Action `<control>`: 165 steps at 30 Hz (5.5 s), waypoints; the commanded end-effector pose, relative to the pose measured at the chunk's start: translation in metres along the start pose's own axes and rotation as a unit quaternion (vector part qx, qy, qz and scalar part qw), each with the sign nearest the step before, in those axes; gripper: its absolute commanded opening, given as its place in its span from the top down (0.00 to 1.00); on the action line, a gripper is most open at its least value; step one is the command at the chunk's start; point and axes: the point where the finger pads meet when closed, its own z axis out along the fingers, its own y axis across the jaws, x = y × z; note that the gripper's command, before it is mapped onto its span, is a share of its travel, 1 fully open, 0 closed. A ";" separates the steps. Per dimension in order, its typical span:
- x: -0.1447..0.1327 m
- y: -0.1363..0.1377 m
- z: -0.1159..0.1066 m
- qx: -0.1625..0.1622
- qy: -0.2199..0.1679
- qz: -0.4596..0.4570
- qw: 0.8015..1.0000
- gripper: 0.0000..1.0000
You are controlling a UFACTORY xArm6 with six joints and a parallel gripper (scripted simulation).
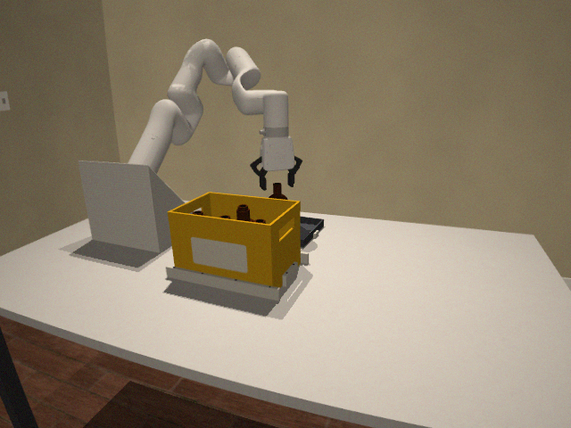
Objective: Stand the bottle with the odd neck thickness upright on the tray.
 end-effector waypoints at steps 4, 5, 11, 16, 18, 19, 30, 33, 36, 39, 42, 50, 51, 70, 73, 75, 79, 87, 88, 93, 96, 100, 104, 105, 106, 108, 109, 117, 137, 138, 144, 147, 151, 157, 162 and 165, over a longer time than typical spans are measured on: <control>-0.001 0.001 -0.001 -0.001 -0.001 0.000 1.000 0.00; -0.001 0.001 -0.001 -0.001 -0.001 0.000 1.000 0.00; -0.001 0.001 -0.001 -0.001 -0.001 0.000 1.000 0.00; -0.001 0.001 -0.001 -0.001 -0.001 0.000 1.000 0.00; -0.001 0.001 -0.001 -0.001 -0.001 0.000 1.000 0.00; -0.001 0.001 -0.001 -0.001 -0.001 0.000 1.000 0.00; -0.001 0.001 -0.001 -0.001 -0.001 -0.001 1.000 0.00; -0.001 0.001 -0.003 -0.001 -0.001 -0.001 1.000 0.00; -0.001 0.001 -0.005 -0.001 -0.001 -0.001 1.000 0.00; 0.000 0.001 -0.006 -0.001 -0.001 -0.001 1.000 0.00; 0.000 0.001 -0.011 -0.001 -0.001 0.000 1.000 0.00; 0.000 0.001 -0.027 -0.001 -0.001 -0.001 1.000 0.00; 0.000 0.001 -0.030 -0.001 -0.001 0.000 1.000 0.00; 0.000 0.001 -0.072 -0.001 -0.001 -0.001 1.000 0.00; 0.000 0.001 -0.074 -0.001 -0.001 -0.001 1.000 0.00; 0.000 0.001 -0.078 -0.001 -0.001 -0.001 1.000 0.00; 0.000 0.001 -0.083 -0.001 -0.001 0.000 1.000 0.00; 0.000 0.001 -0.088 -0.001 -0.001 0.000 1.000 0.00; 0.000 0.001 -0.088 -0.001 -0.001 0.000 1.000 0.00; 0.000 0.001 -0.088 -0.001 -0.001 0.000 1.000 0.00; 0.000 0.001 -0.088 -0.001 -0.001 0.000 1.000 1.00; 0.000 0.001 -0.088 -0.001 -0.001 0.000 1.000 1.00; 0.000 0.001 -0.088 -0.001 -0.001 0.000 1.000 1.00; 0.000 0.001 -0.088 -0.001 -0.001 0.000 1.000 1.00; 0.000 0.001 -0.088 -0.001 -0.001 0.000 1.000 1.00; 0.000 0.001 -0.088 -0.001 -0.001 0.000 1.000 1.00; 0.000 0.001 -0.088 -0.001 -0.001 0.000 1.000 1.00; 0.000 0.001 -0.088 -0.001 -0.001 0.000 1.000 1.00; 0.000 0.001 -0.088 -0.001 -0.001 0.000 1.000 1.00; 0.000 0.001 -0.088 -0.001 -0.001 0.000 1.000 1.00; 0.000 0.001 -0.088 -0.001 -0.001 0.000 1.000 1.00; 0.000 0.001 -0.088 -0.001 -0.001 0.000 1.000 1.00; 0.000 0.001 -0.088 -0.001 -0.001 0.000 1.000 1.00; 0.000 0.001 -0.088 -0.001 -0.001 0.000 1.000 1.00; 0.000 0.001 -0.088 -0.001 -0.001 0.000 1.000 1.00; 0.000 0.001 -0.088 -0.001 -0.001 0.000 1.000 1.00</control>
